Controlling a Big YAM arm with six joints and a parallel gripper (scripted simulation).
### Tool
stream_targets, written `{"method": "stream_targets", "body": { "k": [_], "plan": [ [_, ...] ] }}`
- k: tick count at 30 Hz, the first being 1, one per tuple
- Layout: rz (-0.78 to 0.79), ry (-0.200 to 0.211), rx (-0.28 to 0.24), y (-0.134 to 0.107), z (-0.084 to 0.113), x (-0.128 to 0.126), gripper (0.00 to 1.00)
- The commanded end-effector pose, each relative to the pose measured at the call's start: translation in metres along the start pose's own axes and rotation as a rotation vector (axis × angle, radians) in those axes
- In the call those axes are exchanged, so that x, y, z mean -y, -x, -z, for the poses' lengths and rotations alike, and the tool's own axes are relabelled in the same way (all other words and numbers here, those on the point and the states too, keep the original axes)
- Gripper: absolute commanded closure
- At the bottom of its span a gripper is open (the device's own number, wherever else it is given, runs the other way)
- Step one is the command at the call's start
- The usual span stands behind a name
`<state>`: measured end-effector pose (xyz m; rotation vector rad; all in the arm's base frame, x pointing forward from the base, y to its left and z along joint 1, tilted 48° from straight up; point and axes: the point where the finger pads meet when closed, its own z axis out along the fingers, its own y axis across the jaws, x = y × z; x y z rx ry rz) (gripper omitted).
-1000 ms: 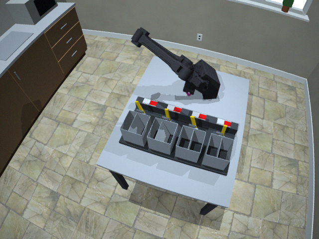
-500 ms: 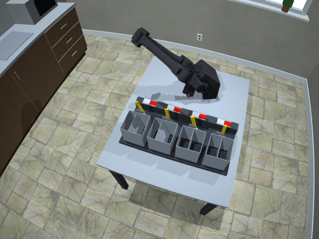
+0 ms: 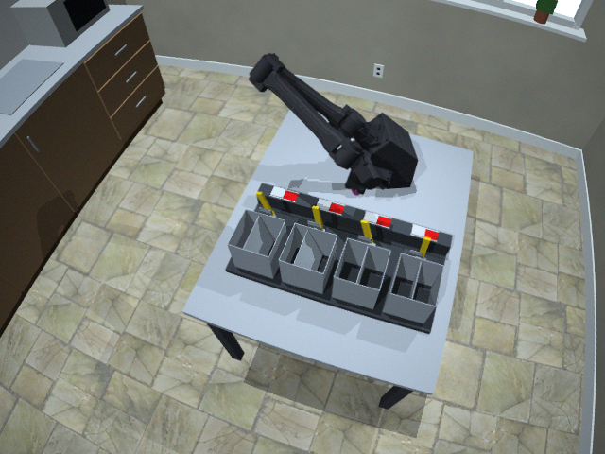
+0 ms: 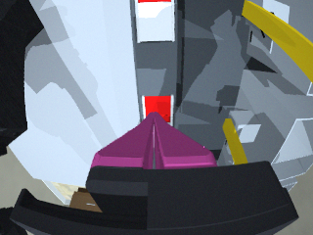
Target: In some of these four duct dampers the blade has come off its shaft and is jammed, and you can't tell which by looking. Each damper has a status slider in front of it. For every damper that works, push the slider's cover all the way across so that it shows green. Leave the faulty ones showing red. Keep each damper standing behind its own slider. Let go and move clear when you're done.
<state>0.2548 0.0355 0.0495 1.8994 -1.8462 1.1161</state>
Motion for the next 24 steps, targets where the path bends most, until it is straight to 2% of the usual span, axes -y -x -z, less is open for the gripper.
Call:
{"method": "stream_targets", "body": {
  "k": [1,13,24],
  "plan": [
    [0.036,-0.002,0.003,0.001,-0.015,0.003,1.0],
    [0.037,0.0,0.005,0.001,-0.06,0.002,1.0],
    [0.037,0.001,0.006,0.001,-0.076,0.001,1.0]
  ]
}}
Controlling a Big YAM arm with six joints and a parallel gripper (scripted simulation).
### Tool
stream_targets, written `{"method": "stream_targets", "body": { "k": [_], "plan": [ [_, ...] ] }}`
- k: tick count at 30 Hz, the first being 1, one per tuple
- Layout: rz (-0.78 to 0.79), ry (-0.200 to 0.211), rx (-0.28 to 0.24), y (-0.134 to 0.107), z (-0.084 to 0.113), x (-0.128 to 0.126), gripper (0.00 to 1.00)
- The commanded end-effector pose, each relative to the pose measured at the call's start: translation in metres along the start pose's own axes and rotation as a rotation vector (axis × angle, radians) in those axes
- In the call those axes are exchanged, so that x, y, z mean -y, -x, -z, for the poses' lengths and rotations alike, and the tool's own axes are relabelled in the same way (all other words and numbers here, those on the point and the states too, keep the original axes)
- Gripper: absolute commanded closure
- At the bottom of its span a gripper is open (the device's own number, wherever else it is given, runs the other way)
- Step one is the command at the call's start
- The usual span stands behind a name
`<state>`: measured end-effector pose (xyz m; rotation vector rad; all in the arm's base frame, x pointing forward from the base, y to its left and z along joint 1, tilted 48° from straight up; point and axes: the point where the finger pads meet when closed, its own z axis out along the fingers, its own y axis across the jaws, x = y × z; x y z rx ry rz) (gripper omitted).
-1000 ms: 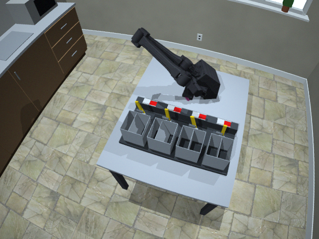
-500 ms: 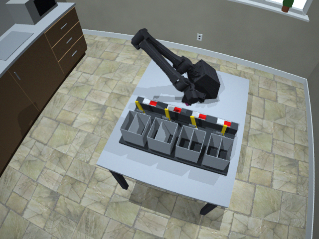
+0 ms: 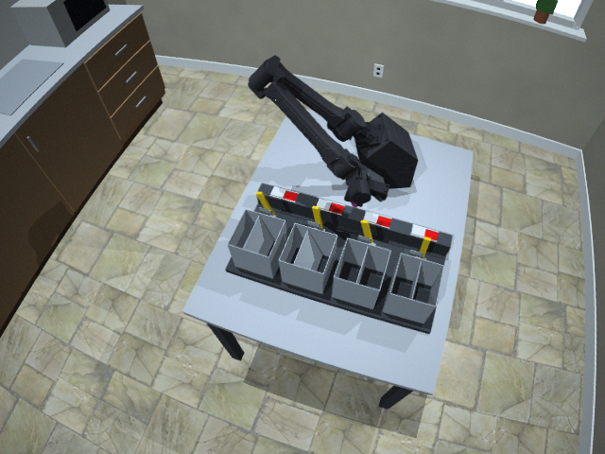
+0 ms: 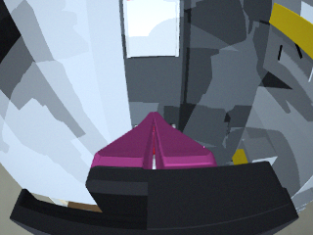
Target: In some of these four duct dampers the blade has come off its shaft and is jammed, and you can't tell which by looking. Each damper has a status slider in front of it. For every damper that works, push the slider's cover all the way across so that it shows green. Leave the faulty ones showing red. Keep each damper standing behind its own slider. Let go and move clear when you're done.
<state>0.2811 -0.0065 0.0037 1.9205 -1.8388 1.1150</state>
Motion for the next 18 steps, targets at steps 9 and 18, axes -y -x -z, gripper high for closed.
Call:
{"method": "stream_targets", "body": {
  "k": [9,18],
  "plan": [
    [0.018,0.002,-0.001,-0.0021,-0.0088,0.0017,1.0],
    [0.02,0.004,-0.002,-0.0023,-0.0088,0.0011,1.0]
  ]
}}
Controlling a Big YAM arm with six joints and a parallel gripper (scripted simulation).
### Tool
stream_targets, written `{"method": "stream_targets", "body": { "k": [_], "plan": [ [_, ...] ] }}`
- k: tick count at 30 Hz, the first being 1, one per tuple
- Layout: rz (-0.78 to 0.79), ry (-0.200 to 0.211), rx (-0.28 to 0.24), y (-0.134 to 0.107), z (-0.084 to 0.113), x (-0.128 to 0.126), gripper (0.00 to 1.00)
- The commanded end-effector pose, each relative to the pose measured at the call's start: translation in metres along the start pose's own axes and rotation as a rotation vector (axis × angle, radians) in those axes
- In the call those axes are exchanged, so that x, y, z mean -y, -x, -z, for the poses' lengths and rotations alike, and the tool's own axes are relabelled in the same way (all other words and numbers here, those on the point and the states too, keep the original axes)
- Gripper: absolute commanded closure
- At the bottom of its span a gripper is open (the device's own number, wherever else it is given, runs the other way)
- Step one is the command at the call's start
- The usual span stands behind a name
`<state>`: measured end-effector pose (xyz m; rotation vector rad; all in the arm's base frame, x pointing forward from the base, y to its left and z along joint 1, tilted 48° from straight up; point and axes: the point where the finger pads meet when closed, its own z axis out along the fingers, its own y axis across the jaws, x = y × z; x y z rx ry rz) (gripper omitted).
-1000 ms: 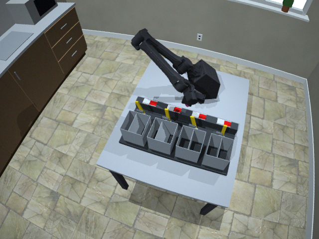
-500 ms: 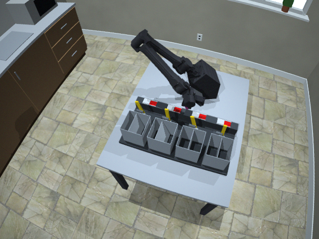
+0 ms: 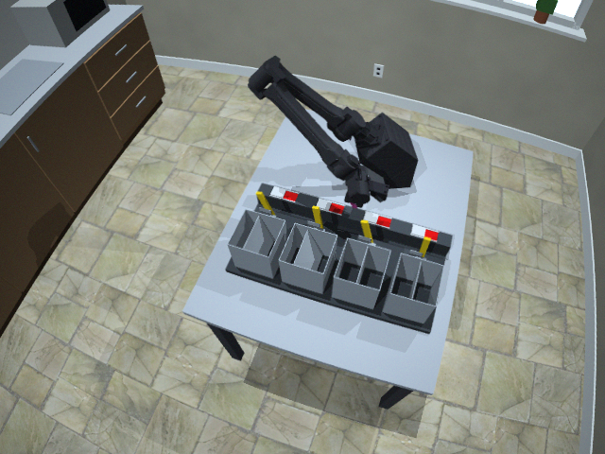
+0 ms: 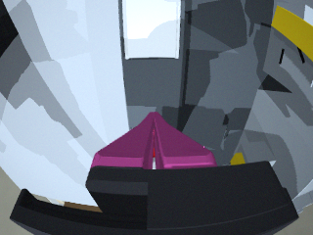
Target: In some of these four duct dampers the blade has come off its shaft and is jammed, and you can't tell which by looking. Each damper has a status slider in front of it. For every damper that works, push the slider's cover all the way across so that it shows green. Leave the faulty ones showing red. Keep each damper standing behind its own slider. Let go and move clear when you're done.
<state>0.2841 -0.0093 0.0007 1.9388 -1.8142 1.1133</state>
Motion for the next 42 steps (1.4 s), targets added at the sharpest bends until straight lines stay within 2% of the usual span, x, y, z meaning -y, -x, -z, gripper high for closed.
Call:
{"method": "stream_targets", "body": {
  "k": [1,3,4,6,8,13,23,25,28,32,33,34,42],
  "plan": [
    [-0.001,0.009,-0.003,-0.003,-0.004,0.0,1.0],
    [-0.005,0.009,-0.003,0.0,-0.004,0.002,1.0],
    [-0.012,-0.021,0.011,0.01,0.003,0.012,1.0],
    [-0.015,-0.023,0.013,0.021,0.003,0.014,1.0],
    [-0.015,-0.023,0.013,0.021,0.003,0.014,1.0],
    [0.003,-0.009,0.01,0.074,0.003,0.008,1.0],
    [0.004,-0.01,0.01,0.184,0.004,0.005,1.0],
    [0.004,-0.01,0.01,0.184,0.004,0.005,1.0],
    [0.003,-0.01,0.011,0.216,0.004,0.004,1.0],
    [-0.001,-0.008,0.008,0.223,0.002,0.004,1.0],
    [-0.02,0.014,-0.003,0.214,-0.006,0.005,1.0],
    [-0.021,0.013,-0.002,0.205,-0.002,0.002,1.0],
    [-0.02,0.013,-0.003,0.212,-0.006,0.002,1.0]
  ]
}}
